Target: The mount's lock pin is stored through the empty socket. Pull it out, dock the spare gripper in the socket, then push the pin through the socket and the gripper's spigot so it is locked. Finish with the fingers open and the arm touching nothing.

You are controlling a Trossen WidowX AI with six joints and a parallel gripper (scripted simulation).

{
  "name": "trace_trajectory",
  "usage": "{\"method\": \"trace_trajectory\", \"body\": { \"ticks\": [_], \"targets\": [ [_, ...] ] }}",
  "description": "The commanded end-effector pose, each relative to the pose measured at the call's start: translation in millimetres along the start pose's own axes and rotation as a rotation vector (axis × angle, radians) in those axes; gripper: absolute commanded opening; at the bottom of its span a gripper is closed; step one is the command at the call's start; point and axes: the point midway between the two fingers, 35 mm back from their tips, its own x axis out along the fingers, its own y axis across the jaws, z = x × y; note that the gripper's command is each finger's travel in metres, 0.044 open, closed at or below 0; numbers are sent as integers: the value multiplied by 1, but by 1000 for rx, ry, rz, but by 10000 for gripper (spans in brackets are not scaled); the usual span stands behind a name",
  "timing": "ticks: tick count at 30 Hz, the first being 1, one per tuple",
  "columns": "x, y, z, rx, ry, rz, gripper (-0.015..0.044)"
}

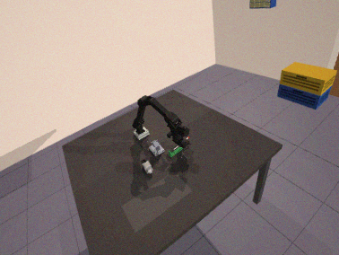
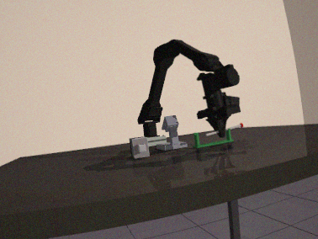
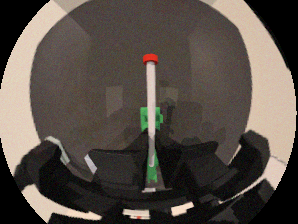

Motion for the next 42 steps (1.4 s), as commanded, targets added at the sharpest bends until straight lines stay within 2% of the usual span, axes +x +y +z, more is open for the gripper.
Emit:
{"method": "trace_trajectory", "body": {
  "ticks": [1, 22, 33, 42],
  "targets": [
    [0, 0, 0, 3, 3, -2, 0],
    [-29, 6, 1, 6, 9, 34, 0],
    [-25, 8, 0, 8, 10, 41, 0],
    [-33, 2, -25, 5, 13, 40, 0]
  ]
}}
